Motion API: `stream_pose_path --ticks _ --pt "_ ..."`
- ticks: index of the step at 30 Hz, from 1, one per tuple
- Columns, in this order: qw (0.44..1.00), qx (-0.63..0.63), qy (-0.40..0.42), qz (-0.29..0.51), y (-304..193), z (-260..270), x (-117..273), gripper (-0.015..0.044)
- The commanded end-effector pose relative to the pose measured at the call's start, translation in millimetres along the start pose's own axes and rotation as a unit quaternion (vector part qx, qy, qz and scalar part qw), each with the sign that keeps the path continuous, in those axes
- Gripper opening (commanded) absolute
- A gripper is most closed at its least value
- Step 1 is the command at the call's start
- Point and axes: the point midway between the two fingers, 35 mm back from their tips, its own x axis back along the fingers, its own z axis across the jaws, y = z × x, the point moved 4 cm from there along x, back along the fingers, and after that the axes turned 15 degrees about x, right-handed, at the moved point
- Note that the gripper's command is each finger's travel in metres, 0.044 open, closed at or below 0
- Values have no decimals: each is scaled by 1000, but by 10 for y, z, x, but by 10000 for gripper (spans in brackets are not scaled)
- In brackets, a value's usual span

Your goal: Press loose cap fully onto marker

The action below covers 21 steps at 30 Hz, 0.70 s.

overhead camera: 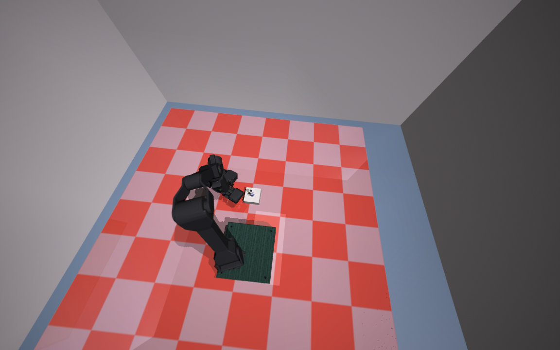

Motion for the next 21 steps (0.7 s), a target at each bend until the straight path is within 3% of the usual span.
stream_pose_path --ticks 1,3,21 --pt "1000 -1 -1 0 1 1 0 53" --pt "1000 -1 -1 0 5 4 43 1" --pt "1000 -1 -1 -1 2 4 603 0"
